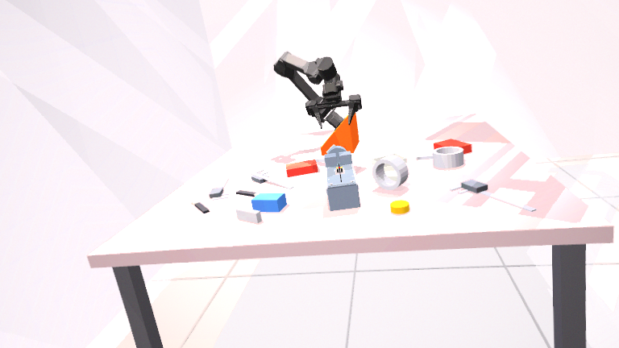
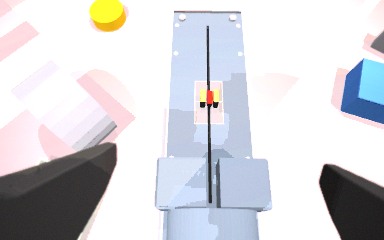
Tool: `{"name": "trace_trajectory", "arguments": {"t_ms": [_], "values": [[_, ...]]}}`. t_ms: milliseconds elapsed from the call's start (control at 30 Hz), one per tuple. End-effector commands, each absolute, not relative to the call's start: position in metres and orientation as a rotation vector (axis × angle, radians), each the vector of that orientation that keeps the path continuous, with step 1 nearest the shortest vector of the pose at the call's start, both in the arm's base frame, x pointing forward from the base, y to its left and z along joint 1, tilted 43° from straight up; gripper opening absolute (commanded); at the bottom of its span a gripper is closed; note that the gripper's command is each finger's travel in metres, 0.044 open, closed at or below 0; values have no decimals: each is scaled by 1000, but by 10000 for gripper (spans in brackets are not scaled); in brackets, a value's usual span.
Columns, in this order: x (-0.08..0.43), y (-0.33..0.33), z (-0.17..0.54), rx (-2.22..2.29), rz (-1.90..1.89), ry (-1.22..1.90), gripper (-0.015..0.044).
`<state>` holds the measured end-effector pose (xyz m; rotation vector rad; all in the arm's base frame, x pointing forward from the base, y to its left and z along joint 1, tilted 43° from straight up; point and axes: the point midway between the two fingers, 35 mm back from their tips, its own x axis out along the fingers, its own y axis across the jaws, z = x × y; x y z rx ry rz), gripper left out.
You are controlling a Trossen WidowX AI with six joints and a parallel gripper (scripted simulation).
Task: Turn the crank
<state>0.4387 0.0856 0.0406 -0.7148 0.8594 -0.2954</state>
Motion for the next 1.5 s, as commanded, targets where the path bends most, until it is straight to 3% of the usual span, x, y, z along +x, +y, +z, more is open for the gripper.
{"name": "trace_trajectory", "arguments": {"t_ms": [0, 433, 1467], "values": [[422, 86, 42, -717, -272, 856, 440], [363, 84, 36, -744, -190, 851, 440], [357, 15, -39, -748, -190, 851, 440]]}}
